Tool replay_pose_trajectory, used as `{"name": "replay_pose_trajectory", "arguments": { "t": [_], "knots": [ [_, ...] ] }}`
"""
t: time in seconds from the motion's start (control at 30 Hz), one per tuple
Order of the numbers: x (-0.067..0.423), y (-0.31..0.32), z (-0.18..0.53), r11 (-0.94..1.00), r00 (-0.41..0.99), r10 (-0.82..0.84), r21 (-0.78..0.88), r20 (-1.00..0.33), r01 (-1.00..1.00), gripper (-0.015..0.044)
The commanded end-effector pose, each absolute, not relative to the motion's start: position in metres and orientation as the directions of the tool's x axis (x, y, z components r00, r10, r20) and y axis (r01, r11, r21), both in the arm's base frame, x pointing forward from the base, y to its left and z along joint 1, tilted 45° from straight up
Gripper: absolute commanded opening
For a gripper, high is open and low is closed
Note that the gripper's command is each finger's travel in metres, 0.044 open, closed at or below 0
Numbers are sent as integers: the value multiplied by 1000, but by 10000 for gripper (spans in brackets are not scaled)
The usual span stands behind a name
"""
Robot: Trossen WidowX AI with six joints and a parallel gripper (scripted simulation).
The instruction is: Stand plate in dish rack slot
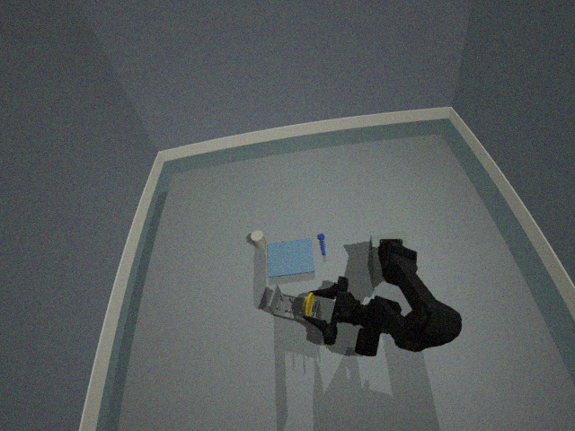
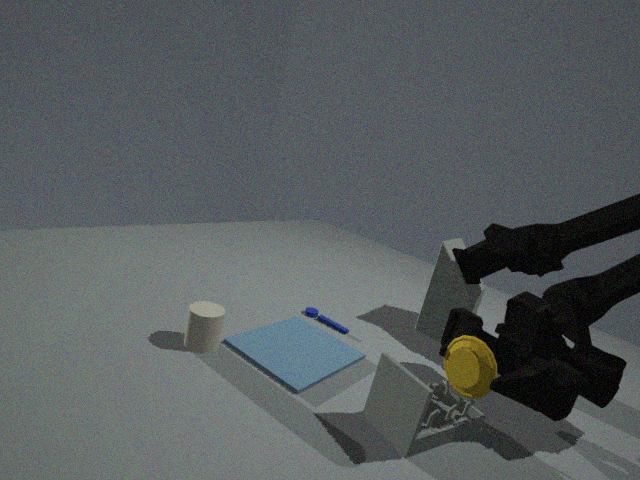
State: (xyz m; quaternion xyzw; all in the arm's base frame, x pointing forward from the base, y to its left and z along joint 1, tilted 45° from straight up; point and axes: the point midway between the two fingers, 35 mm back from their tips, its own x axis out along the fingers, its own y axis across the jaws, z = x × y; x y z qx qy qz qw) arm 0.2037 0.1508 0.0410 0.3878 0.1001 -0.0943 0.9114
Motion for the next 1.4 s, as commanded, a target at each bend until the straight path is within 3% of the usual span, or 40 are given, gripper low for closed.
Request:
{"name": "replay_pose_trajectory", "arguments": {
  "t": [0.0, 0.93, 1.37],
  "knots": [
    [206, 149, 37, 691, 961, -97, 678, -257, 251, 0],
    [212, 156, 26, 685, 961, -89, 685, -260, 249, 0],
    [212, 157, 26, 680, 962, -89, 690, -259, 248, 341]
  ]
}}
